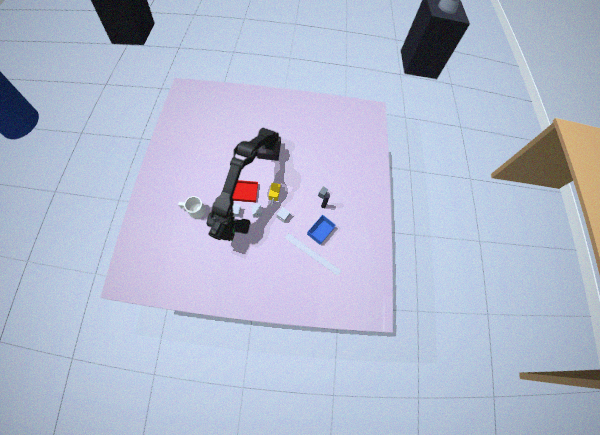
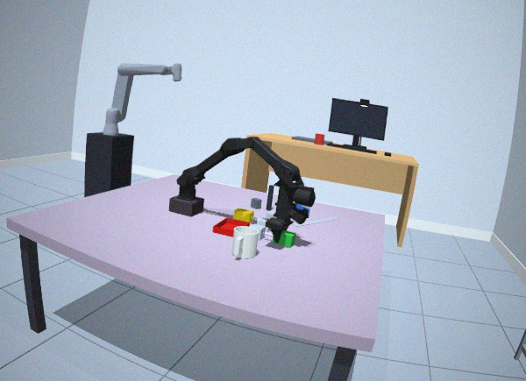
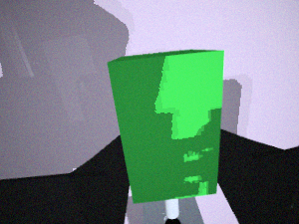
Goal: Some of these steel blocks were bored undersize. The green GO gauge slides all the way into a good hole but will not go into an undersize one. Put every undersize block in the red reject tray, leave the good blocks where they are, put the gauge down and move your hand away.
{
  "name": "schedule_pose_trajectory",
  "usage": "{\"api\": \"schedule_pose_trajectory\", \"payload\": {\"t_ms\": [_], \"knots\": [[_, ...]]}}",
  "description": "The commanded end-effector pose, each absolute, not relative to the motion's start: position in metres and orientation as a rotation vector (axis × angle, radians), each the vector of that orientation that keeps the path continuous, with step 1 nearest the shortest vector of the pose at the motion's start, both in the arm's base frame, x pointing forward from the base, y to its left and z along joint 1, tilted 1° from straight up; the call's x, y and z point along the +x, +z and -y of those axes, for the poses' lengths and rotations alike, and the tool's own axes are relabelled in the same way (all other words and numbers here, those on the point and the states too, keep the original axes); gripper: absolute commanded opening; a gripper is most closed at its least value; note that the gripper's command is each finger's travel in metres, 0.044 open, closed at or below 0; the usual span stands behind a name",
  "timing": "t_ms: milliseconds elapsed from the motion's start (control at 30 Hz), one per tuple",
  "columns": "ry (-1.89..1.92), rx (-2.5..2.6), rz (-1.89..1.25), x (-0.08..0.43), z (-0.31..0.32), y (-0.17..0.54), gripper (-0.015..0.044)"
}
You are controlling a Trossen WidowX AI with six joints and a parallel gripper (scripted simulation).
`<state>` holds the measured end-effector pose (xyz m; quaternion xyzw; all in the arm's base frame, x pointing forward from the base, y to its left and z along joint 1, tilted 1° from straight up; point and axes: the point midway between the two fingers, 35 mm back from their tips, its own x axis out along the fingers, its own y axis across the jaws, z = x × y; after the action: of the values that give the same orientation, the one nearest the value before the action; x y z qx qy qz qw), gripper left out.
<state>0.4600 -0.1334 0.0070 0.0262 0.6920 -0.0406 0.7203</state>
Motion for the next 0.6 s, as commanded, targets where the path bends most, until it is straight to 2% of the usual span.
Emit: {"api": "schedule_pose_trajectory", "payload": {"t_ms": [0,567], "knots": [[-0.096,0.060,-1.518,0.464,0.134,0.011,0.0000],[-0.094,0.059,-1.520,0.467,0.134,0.021,0.0000]]}}
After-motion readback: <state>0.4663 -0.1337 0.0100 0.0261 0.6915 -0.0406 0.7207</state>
